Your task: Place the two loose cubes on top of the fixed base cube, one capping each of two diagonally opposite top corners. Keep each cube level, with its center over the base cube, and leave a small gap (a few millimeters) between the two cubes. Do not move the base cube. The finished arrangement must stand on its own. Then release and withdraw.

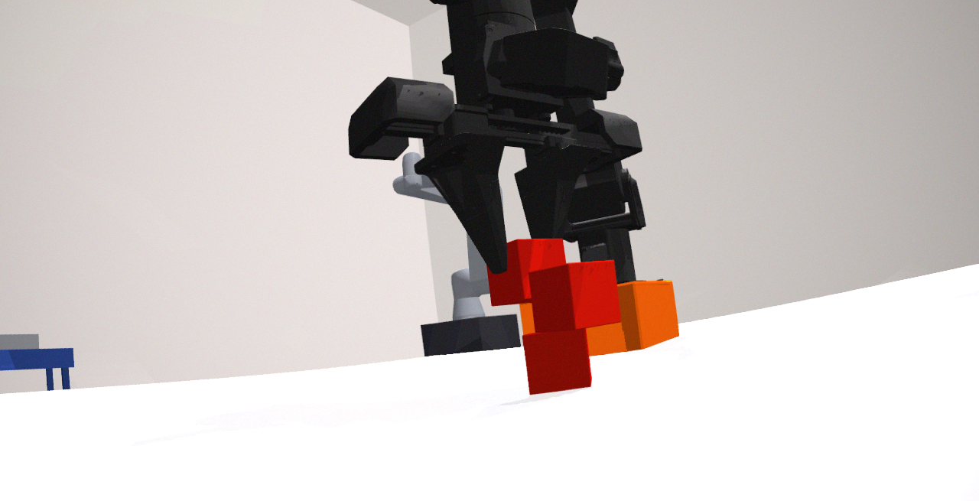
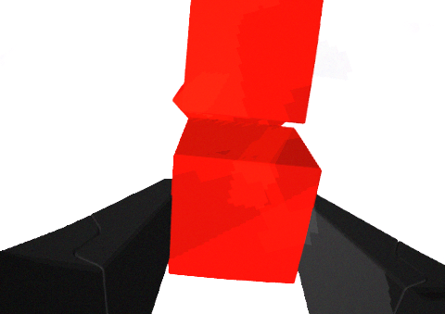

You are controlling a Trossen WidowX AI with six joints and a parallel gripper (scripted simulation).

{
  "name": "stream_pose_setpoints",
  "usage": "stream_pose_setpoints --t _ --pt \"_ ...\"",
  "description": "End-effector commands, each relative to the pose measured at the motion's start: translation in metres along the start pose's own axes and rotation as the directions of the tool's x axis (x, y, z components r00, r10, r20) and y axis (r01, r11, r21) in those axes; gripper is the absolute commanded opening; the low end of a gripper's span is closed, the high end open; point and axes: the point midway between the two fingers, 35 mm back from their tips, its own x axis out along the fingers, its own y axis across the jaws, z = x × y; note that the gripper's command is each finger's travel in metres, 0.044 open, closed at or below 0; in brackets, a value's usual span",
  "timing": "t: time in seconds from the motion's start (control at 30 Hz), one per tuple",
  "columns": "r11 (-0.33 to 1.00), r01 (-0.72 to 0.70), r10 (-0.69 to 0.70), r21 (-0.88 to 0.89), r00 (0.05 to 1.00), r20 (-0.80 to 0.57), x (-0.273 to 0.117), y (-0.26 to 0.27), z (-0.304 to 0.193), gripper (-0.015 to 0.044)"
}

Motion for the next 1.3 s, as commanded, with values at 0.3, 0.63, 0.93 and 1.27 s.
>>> stream_pose_setpoints --t 0.3,0.63,0.93,1.27 --pt "1.0 -0.008 0.008 0.016 1.0 0.003 0.0162 0.0004 -0.0007 0.0105" --pt "1.0 -0.008 0.008 0.019 1.0 0.003 0.0176 0.0004 -0.0008 0.0105" --pt "1.0 -0.008 0.008 0.019 1.0 0.003 0.0176 0.0004 -0.0008 0.0105" --pt "1.0 -0.008 0.008 0.018 1.0 0.002 0.0158 0.0003 -0.0009 0.0205"
